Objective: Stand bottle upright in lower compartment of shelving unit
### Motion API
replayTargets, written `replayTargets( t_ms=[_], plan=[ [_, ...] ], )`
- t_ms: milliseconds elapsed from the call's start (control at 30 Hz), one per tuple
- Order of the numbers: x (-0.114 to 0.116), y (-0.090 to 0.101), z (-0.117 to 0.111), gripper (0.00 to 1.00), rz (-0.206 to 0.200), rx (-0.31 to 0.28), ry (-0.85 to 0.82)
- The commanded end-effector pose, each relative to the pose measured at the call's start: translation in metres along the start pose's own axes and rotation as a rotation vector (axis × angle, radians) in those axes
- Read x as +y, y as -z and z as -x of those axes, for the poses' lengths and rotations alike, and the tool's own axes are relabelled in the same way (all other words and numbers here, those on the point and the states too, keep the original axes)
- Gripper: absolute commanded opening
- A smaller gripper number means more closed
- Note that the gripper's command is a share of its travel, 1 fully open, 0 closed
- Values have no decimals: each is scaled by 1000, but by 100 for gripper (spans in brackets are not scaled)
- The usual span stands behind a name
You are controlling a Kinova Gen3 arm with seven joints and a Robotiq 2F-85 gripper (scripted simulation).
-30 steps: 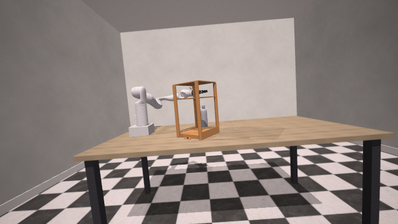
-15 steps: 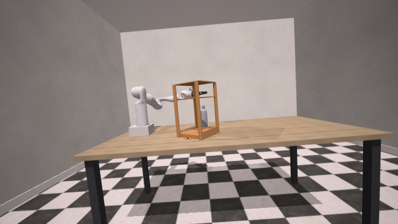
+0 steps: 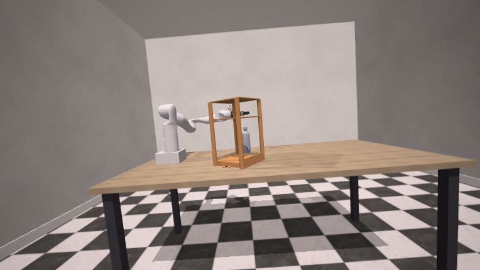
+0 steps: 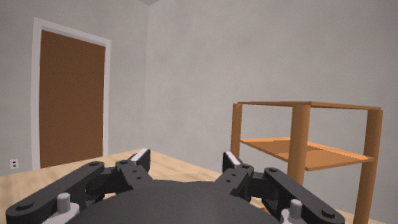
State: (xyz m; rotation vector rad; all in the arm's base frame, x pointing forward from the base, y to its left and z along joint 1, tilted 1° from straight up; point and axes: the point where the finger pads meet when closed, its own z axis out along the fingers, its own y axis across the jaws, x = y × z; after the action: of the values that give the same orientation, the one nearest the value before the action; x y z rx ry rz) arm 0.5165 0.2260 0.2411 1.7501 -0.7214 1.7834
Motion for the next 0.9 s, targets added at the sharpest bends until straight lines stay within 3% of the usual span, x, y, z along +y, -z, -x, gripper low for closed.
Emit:
replayTargets(
  t_ms=[0, 867],
  plan=[
    [1, 0, 0, 82, 2, 1, 0],
    [6, -2, 6, 82, 16, 0, 4]
  ],
)
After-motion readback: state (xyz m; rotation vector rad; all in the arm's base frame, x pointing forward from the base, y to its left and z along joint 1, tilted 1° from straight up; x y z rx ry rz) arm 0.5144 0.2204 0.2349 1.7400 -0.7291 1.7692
